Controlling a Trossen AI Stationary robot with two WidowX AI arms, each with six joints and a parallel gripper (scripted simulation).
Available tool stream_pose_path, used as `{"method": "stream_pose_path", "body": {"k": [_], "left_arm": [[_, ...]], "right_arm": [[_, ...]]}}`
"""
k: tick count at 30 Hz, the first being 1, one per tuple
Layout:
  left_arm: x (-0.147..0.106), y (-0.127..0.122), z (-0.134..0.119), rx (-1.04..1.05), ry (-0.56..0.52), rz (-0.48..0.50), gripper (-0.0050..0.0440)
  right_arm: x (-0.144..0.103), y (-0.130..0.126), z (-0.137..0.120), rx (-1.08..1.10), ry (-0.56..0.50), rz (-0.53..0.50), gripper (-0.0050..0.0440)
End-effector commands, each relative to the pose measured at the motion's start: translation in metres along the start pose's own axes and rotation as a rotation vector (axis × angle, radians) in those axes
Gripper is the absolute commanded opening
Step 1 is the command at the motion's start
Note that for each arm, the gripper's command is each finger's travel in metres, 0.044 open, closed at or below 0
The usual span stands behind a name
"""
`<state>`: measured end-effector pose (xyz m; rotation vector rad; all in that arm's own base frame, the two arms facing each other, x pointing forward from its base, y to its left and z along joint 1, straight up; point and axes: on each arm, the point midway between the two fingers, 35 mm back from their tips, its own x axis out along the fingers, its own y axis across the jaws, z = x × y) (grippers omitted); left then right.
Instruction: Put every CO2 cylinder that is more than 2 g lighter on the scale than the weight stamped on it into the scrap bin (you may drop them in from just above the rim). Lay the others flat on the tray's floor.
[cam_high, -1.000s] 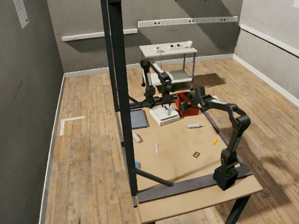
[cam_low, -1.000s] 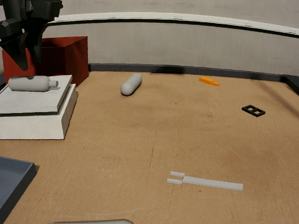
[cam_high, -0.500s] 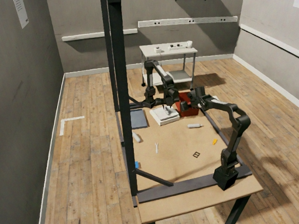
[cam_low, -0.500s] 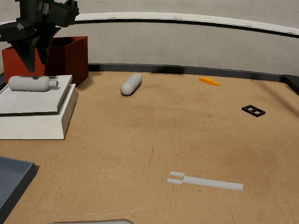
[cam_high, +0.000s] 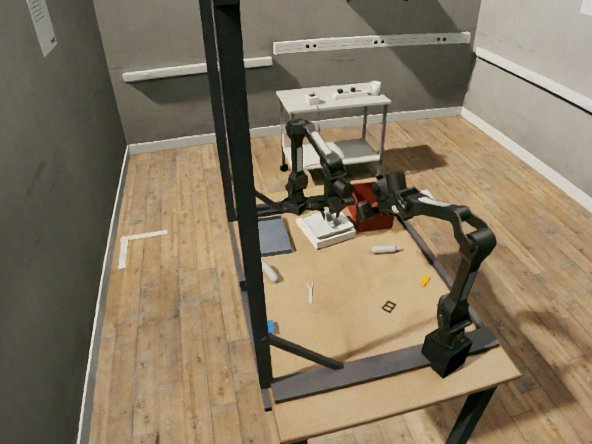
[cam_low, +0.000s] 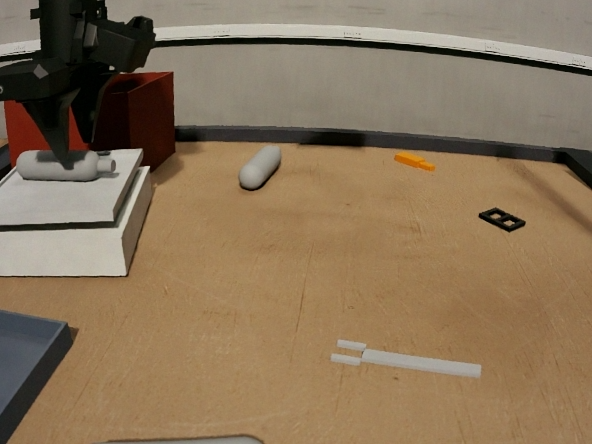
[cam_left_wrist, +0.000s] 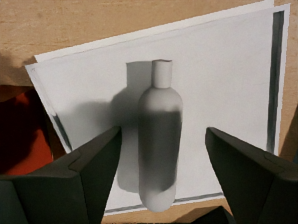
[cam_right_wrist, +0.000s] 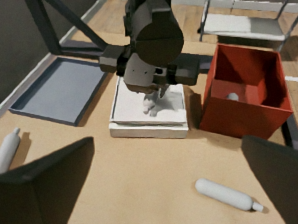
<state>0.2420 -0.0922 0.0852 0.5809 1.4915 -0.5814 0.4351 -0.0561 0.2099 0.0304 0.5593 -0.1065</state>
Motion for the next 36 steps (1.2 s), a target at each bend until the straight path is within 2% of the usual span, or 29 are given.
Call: {"method": "stream_pose_path", "body": {"k": [1,14,16,17,18,23,24,26,27,31,35,36], "left_arm": [[0.006,0.0,0.001,0.0,-0.002,0.003,0.0251],[0.02,0.0,0.001,0.0,-0.002,0.003,0.0251],[0.02,0.0,0.001,0.0,-0.005,0.004,0.0211],[0.018,0.0,0.002,0.0,-0.01,0.006,0.0211],[0.018,0.0,0.002,0.0,-0.011,0.006,0.0191],[0.015,0.001,0.004,0.0,-0.021,0.009,0.0171],[0.015,0.001,0.004,0.0,-0.021,0.009,0.0151],[0.015,0.001,0.004,0.0,-0.021,0.009,0.0151],[0.015,0.001,0.004,0.0,-0.021,0.009,0.0131],[0.015,0.001,0.004,0.0,-0.021,0.009,0.0131],[0.015,0.001,0.004,0.0,-0.021,0.009,0.0105],[0.015,0.001,0.004,0.0,-0.021,0.009,0.0081]], "right_arm": [[-0.007,0.0,0.011,-0.001,-0.032,0.0,0.044],[-0.007,0.0,0.011,-0.001,-0.032,0.0,0.044],[-0.007,0.0,0.011,-0.001,-0.032,0.0,0.044],[-0.007,0.0,0.011,-0.001,-0.032,0.0,0.044],[-0.007,0.0,0.011,-0.001,-0.032,0.0,0.044],[-0.007,0.0,0.011,-0.001,-0.032,0.0,0.044],[-0.007,0.0,0.011,-0.001,-0.032,0.0,0.044],[-0.007,0.0,0.011,-0.001,-0.032,0.0,0.044],[-0.007,0.0,0.011,-0.001,-0.032,0.0,0.044],[-0.007,0.0,0.011,-0.001,-0.032,0.0,0.044],[-0.007,0.0,0.011,-0.001,-0.032,0.0,0.044],[-0.007,0.0,0.011,-0.001,-0.032,0.0,0.044]]}}
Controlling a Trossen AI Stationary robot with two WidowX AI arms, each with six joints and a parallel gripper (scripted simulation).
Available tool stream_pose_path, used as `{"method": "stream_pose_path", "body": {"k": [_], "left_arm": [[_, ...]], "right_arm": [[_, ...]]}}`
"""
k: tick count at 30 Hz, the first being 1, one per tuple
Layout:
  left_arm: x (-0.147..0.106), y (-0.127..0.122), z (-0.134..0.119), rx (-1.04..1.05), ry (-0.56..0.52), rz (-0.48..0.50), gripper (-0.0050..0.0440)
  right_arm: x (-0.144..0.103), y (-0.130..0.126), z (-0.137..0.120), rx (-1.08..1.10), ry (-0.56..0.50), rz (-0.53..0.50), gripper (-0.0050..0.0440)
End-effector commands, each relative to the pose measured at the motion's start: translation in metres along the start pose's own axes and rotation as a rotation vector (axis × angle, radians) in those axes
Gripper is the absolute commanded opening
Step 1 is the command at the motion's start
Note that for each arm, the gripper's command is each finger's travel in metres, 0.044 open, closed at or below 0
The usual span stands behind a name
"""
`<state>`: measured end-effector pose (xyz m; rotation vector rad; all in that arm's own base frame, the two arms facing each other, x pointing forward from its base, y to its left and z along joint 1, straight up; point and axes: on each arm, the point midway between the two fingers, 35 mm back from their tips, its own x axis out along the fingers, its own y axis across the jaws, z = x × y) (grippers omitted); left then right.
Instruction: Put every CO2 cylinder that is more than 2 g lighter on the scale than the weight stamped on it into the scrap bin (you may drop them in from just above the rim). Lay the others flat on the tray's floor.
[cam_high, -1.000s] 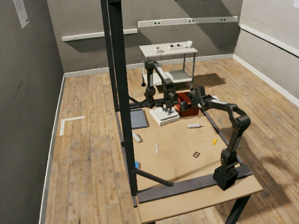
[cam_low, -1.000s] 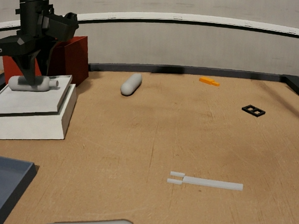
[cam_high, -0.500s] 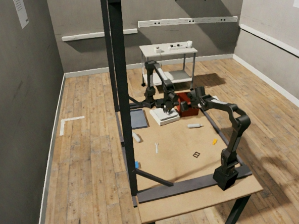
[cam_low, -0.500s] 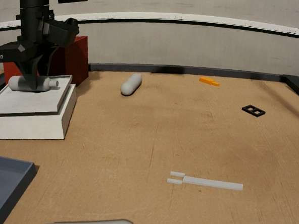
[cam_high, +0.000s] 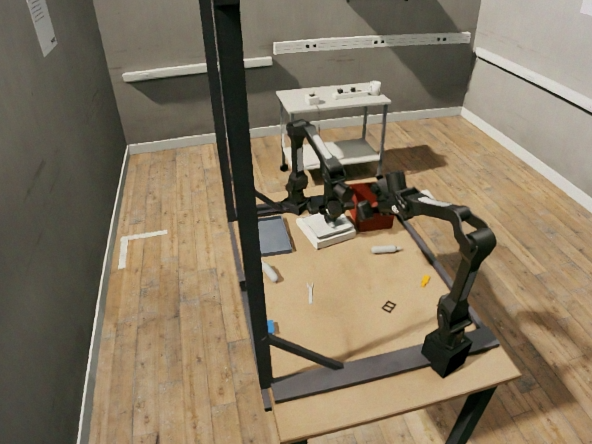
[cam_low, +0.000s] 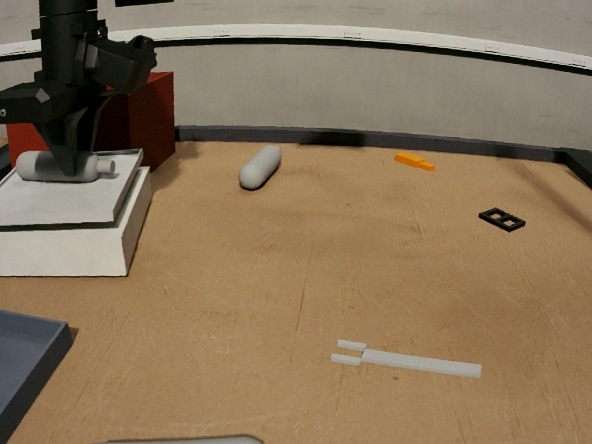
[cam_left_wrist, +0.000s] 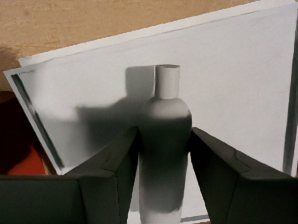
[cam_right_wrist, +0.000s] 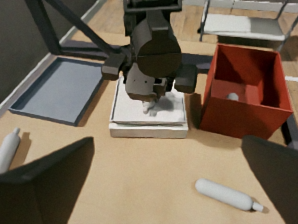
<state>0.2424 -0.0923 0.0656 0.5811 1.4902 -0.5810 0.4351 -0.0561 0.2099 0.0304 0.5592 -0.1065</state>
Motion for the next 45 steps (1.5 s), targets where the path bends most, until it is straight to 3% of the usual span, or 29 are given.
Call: {"method": "stream_pose_path", "body": {"k": [1,4,8,12,17,21,25,27,30,36,42,45], "left_arm": [[-0.008,0.001,0.005,0.0,-0.026,0.011,0.0057],[-0.022,0.002,0.006,0.0,-0.038,0.016,0.0],[-0.047,0.001,0.005,0.0,-0.038,0.016,-0.0002],[-0.057,0.001,0.004,0.0,-0.038,0.016,-0.0003],[-0.055,-0.004,0.009,-0.005,-0.032,0.007,-0.0005],[-0.054,-0.023,0.025,-0.019,-0.056,0.001,-0.0027],[-0.055,-0.062,0.046,-0.041,-0.094,-0.016,-0.005],[-0.055,-0.062,0.046,-0.041,-0.094,-0.016,-0.005],[-0.055,-0.102,0.06,-0.058,-0.118,-0.035,-0.005],[-0.042,-0.186,0.061,-0.059,-0.094,-0.053,-0.005],[-0.027,-0.263,0.035,-0.034,-0.057,-0.046,-0.005],[-0.025,-0.274,0.029,-0.029,-0.052,-0.044,-0.005]], "right_arm": [[-0.007,0.0,0.011,-0.001,-0.032,0.0,0.044],[-0.007,0.0,0.011,-0.001,-0.032,0.0,0.044],[-0.007,0.0,0.011,-0.001,-0.032,0.0,0.044],[-0.007,0.0,0.011,-0.001,-0.032,0.0,0.044],[-0.007,0.0,0.011,-0.001,-0.032,0.0,0.044],[-0.007,0.0,0.011,-0.001,-0.032,0.0,0.044],[-0.004,0.002,0.014,-0.004,-0.033,0.005,0.044],[-0.004,0.002,0.014,-0.004,-0.033,0.005,0.044],[0.007,0.015,0.021,-0.019,-0.036,0.03,0.044],[0.055,0.08,0.042,-0.081,-0.039,0.135,0.044],[0.096,0.152,0.045,-0.141,-0.04,0.234,0.044],[0.101,0.163,0.045,-0.149,-0.041,0.248,0.044]]}}
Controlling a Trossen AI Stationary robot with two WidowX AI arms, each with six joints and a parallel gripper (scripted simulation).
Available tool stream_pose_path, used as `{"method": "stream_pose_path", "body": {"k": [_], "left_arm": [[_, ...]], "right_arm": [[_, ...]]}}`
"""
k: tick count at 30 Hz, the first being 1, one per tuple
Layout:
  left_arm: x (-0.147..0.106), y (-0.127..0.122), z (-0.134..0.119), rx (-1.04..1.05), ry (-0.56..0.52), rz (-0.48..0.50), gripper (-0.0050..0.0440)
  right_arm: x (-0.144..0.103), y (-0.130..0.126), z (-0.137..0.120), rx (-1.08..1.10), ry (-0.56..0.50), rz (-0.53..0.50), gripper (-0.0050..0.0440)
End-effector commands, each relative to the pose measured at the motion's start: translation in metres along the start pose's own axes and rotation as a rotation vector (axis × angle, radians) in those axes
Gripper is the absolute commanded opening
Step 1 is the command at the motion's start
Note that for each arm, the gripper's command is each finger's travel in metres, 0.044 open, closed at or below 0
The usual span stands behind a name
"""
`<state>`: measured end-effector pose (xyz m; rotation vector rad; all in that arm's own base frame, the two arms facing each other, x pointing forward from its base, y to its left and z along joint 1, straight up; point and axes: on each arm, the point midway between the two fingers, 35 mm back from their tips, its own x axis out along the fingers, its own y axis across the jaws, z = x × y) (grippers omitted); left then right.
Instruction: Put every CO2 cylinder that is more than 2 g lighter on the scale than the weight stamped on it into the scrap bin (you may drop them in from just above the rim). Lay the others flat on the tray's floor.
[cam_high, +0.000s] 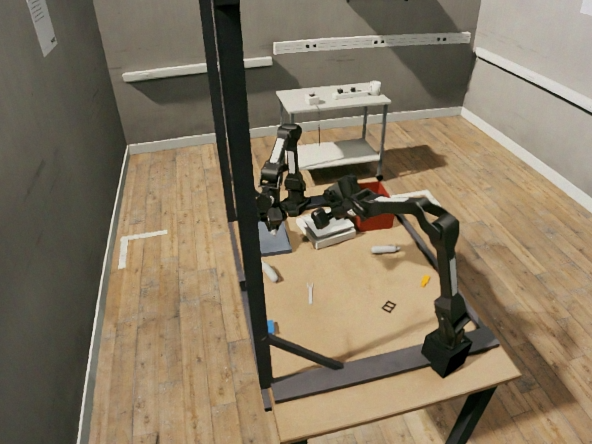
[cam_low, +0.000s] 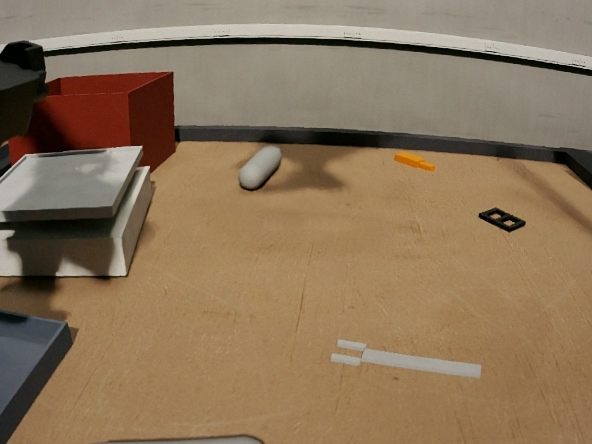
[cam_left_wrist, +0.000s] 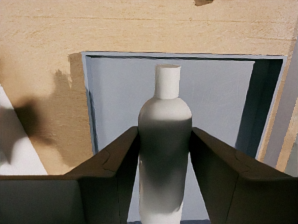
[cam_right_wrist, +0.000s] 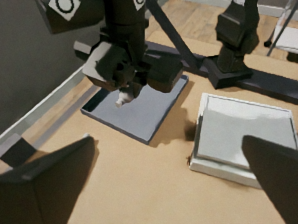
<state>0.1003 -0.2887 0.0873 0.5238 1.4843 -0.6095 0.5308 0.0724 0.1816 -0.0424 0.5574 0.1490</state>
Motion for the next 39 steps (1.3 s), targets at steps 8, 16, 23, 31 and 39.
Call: {"method": "stream_pose_path", "body": {"k": [8,16,23,31,39], "left_arm": [[0.015,-0.093,-0.044,0.013,0.0,0.024,-0.005],[0.019,-0.103,-0.054,0.017,0.005,0.031,-0.005],[0.035,-0.097,-0.059,0.018,0.021,0.044,-0.005],[0.049,-0.097,-0.059,0.018,0.022,0.044,-0.005],[0.044,-0.103,-0.055,0.018,0.009,0.029,-0.005]], "right_arm": [[0.058,0.068,0.028,-0.057,-0.044,0.094,0.044],[0.062,0.068,0.025,-0.058,-0.038,0.095,0.044],[0.062,0.068,0.025,-0.058,-0.038,0.095,0.044],[0.063,0.068,0.023,-0.058,-0.032,0.094,0.044],[0.057,0.068,0.028,-0.059,-0.043,0.097,0.044]]}}
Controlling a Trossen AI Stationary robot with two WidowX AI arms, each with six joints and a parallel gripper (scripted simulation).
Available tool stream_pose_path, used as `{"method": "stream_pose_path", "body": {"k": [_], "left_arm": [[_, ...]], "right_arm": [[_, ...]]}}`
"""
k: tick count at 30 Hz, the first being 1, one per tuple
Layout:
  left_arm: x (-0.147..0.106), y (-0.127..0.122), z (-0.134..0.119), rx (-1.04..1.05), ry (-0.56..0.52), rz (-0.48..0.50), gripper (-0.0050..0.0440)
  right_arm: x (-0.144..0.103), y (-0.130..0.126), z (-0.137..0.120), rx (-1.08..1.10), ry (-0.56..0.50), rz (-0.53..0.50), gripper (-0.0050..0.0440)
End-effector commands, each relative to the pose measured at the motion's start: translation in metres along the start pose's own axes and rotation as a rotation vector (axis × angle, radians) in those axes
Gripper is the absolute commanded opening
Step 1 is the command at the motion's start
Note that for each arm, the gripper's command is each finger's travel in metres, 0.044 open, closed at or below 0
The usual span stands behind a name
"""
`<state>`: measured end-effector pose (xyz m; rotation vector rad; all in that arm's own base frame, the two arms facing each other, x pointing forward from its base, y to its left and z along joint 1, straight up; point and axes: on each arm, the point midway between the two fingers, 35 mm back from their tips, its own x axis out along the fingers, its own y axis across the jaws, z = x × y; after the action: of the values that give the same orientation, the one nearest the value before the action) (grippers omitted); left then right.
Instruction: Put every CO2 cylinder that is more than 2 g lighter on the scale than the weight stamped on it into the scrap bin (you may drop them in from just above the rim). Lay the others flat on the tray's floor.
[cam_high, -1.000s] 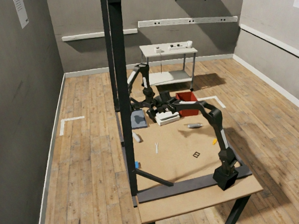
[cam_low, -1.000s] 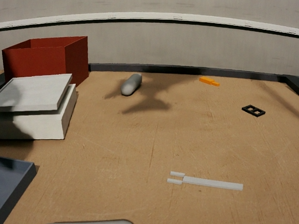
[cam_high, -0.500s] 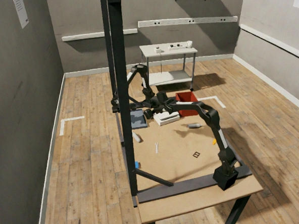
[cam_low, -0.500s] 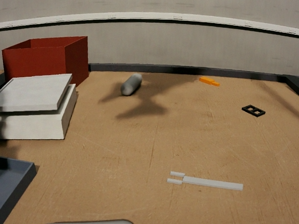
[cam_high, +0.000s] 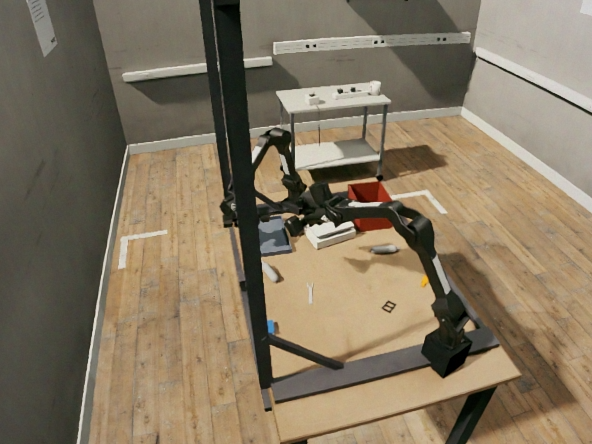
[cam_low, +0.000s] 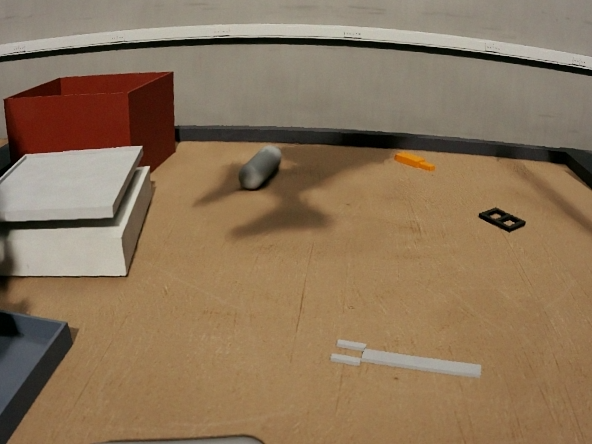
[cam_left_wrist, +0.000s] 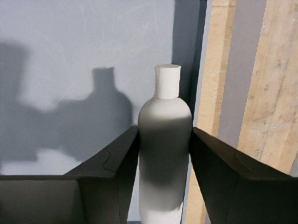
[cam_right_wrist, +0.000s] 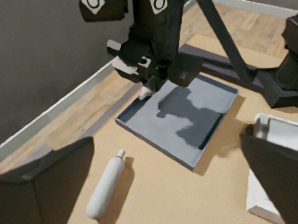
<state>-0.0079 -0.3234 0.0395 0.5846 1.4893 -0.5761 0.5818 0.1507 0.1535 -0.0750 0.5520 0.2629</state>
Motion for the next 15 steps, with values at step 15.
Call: {"method": "stream_pose_path", "body": {"k": [15], "left_arm": [[0.021,0.002,-0.003,0.0,-0.007,-0.007,-0.005]], "right_arm": [[-0.011,-0.001,0.018,0.001,-0.04,-0.004,0.044]]}}
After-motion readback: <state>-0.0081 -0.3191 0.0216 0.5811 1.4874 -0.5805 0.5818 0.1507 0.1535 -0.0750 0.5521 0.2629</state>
